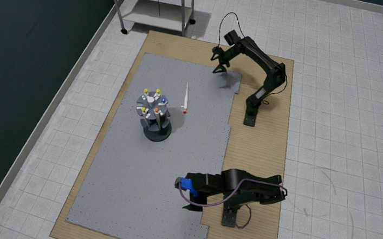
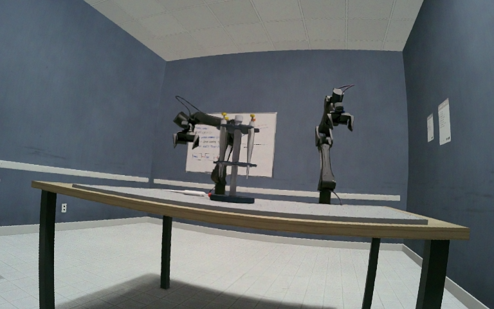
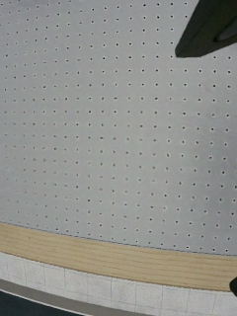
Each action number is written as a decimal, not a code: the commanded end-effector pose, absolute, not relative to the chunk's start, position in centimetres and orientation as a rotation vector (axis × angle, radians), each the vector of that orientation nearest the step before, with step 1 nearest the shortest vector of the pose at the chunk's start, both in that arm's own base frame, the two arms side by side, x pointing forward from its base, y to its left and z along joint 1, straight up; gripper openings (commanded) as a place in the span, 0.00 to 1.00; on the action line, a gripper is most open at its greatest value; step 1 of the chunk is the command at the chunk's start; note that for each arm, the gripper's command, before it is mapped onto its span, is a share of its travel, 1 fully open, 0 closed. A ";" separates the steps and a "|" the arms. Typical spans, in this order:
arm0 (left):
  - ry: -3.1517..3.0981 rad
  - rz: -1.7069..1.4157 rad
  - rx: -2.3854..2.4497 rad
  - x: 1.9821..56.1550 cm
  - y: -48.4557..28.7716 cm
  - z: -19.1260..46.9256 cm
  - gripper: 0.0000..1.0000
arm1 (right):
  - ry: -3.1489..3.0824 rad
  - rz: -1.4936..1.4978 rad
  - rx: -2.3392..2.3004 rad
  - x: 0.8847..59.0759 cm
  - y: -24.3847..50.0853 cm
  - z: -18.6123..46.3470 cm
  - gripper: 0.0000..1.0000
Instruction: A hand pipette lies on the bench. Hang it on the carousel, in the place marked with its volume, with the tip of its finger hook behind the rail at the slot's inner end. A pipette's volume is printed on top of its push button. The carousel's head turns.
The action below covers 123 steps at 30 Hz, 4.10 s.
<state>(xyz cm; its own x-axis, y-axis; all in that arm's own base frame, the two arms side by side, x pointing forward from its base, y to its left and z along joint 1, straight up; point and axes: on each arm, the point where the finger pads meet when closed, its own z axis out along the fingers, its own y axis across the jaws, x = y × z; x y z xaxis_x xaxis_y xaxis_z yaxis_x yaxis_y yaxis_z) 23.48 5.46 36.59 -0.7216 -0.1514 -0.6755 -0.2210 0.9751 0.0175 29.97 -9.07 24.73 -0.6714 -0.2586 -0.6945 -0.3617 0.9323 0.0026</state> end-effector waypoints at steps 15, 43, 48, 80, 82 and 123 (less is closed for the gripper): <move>2.436 0.192 -0.589 17.8 10.3 34.8 1.00 | 2.315 0.172 -0.440 30.3 -9.3 25.3 1.00; 2.345 -0.207 0.454 30.9 7.5 24.4 1.00 | 2.315 0.172 -0.440 30.3 -9.3 25.3 1.00; 2.303 -0.201 0.508 30.8 7.6 25.3 1.00 | 2.315 0.172 -0.440 30.3 -9.3 25.3 1.00; 2.303 -0.201 0.508 30.8 7.6 25.3 1.00 | 1.803 -0.014 -1.036 33.6 0.3 22.0 0.49; 2.303 -0.201 0.508 30.8 7.6 25.3 1.00 | 1.747 -0.053 -1.083 34.1 1.3 21.4 0.49; 2.303 -0.201 0.508 30.8 7.6 25.3 1.00 | 0.887 -0.454 -1.470 38.9 13.5 15.9 0.49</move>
<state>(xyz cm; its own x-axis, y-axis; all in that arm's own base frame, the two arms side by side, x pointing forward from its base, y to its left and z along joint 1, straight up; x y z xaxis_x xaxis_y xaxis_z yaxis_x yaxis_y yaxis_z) 30.42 7.47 24.35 -0.6662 0.2868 -0.6884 0.4084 0.9127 -0.0150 38.23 12.05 16.26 0.5697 -0.7523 -0.3309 -0.3678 0.1266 -0.9212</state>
